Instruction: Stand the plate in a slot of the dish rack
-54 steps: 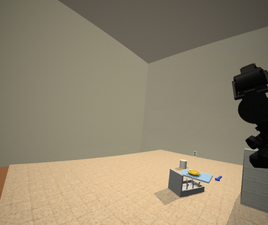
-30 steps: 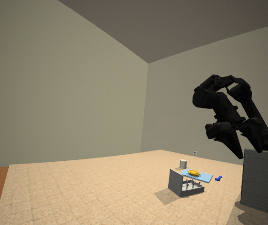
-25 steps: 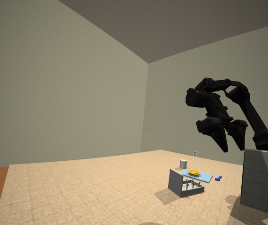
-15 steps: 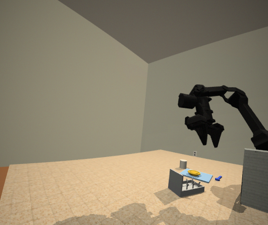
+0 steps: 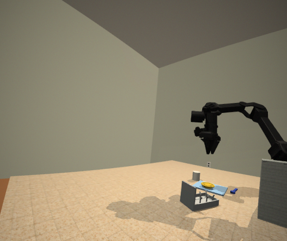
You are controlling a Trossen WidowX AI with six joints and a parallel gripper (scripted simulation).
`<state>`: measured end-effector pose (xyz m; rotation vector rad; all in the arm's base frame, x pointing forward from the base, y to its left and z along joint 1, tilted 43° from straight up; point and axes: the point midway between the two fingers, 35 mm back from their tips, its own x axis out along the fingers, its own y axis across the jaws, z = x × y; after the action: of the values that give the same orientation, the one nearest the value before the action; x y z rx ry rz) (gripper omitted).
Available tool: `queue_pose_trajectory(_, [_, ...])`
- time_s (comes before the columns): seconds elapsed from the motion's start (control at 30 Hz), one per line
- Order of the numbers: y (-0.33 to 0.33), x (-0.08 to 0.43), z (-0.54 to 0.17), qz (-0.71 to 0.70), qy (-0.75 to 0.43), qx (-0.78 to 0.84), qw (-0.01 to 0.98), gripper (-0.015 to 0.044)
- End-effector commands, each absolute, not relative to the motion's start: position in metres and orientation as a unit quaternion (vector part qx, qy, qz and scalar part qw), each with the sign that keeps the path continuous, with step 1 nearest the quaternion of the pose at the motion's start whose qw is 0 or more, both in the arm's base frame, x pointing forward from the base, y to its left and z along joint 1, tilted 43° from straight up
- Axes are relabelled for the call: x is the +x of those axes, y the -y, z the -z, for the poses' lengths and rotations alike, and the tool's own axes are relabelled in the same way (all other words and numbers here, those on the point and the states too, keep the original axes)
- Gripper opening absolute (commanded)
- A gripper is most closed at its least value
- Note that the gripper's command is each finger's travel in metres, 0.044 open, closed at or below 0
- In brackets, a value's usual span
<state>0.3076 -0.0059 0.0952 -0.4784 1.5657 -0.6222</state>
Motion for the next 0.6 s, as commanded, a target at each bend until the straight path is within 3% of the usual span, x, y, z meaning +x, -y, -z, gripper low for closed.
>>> queue_pose_trajectory(0.0, [0.021,0.311,-0.112,0.267,-0.680,-0.242,0.639,0.0400])
queue_pose_trajectory(0.17, [0.023,0.312,-0.110,0.266,-0.680,-0.241,0.639,0.0400])
queue_pose_trajectory(0.4, [0.102,0.312,-0.036,0.268,-0.679,-0.243,0.639,0.0400])
queue_pose_trajectory(0.57, [0.104,0.308,-0.033,0.268,-0.679,-0.243,0.639,0.0400])
